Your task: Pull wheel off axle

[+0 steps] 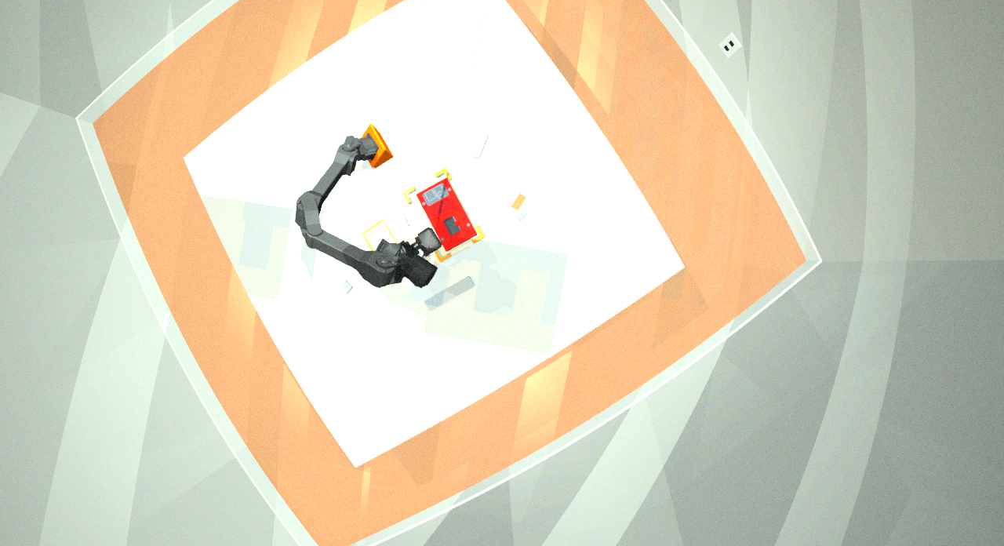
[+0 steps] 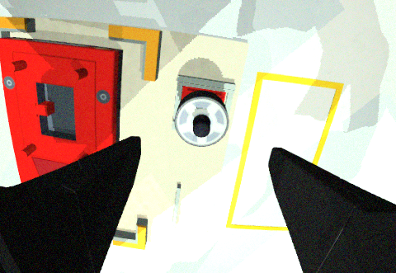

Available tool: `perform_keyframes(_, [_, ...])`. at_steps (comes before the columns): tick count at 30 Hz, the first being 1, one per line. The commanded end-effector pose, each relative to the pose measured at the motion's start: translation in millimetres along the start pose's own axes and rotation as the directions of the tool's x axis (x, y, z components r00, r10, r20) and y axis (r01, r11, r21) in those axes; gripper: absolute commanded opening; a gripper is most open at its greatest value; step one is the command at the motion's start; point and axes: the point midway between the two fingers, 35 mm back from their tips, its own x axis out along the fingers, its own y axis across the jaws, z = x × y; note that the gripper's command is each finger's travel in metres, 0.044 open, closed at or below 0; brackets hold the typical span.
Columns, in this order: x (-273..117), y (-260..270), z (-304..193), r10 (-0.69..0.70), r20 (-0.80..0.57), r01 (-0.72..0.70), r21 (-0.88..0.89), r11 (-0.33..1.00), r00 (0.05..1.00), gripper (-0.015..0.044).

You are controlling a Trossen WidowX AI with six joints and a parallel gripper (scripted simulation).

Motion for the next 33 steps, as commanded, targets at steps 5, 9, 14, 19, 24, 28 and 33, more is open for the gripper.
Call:
perform_keyframes(5, [-0.5,1.4,-2.6,-0.039,-0.011,0.039,-0.001,0.999,0.999,0.03])
perform_keyframes(9, [-0.4,2.8,-11.3,-0.039,-0.011,0.039,-0.002,0.999,0.999,0.03])
perform_keyframes(14, [2.2,2.7,-11.6,-0.039,-0.011,0.039,-0.002,0.999,0.999,0.03])
perform_keyframes(19, [22.5,2.4,-10.1,-0.038,-0.01,0.038,-0.002,0.999,0.999,0.03])
perform_keyframes(24, [49.6,1.1,-10.3,-0.039,-0.01,0.039,-0.001,0.999,0.999,0.03])
perform_keyframes(28, [70.1,0.1,-11.5,-0.041,-0.01,0.041,-0.001,0.999,0.999,0.03])
perform_keyframes(33, [73.5,0.0,-11.8,-0.042,-0.01,0.042,-0.001,0.999,0.999,0.03])
